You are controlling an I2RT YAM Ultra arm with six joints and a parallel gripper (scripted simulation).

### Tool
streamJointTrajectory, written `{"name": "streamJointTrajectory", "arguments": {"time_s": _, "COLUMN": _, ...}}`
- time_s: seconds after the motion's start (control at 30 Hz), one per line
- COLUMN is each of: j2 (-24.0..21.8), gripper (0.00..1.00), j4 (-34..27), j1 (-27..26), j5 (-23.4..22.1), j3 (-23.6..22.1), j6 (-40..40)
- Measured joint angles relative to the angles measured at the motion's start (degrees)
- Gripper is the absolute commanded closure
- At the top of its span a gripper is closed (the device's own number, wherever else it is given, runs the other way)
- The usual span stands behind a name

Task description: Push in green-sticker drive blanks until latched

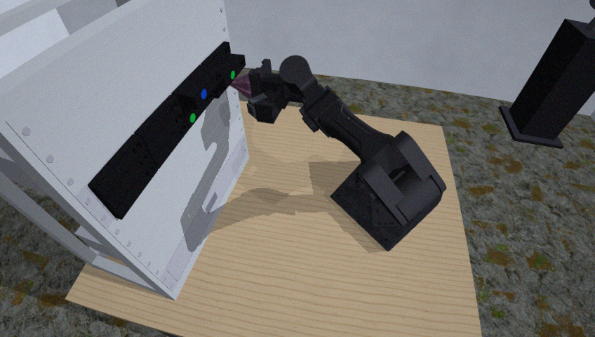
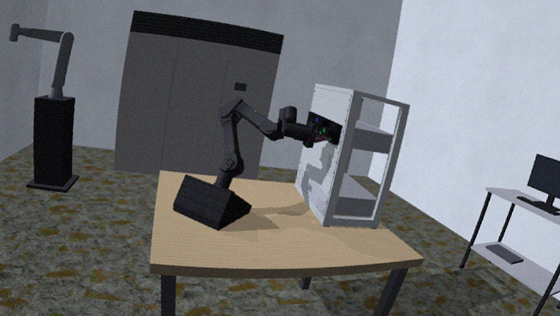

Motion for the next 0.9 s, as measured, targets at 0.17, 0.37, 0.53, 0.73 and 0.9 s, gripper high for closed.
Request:
{"name": "streamJointTrajectory", "arguments": {"time_s": 0.17, "j2": 0.0, "gripper": 1.00, "j4": -0.1, "j1": 0.0, "j5": 0.0, "j3": 0.1, "j6": 0.0}}
{"name": "streamJointTrajectory", "arguments": {"time_s": 0.37, "j2": 0.0, "gripper": 1.00, "j4": -0.1, "j1": 0.0, "j5": 0.0, "j3": 0.1, "j6": 0.0}}
{"name": "streamJointTrajectory", "arguments": {"time_s": 0.53, "j2": 0.0, "gripper": 1.00, "j4": -0.1, "j1": 0.0, "j5": 0.0, "j3": 0.1, "j6": 0.0}}
{"name": "streamJointTrajectory", "arguments": {"time_s": 0.73, "j2": 0.0, "gripper": 1.00, "j4": -0.1, "j1": 0.0, "j5": 0.0, "j3": 0.1, "j6": 0.0}}
{"name": "streamJointTrajectory", "arguments": {"time_s": 0.9, "j2": 0.0, "gripper": 1.00, "j4": -0.8, "j1": 0.1, "j5": 0.1, "j3": 0.4, "j6": -0.1}}
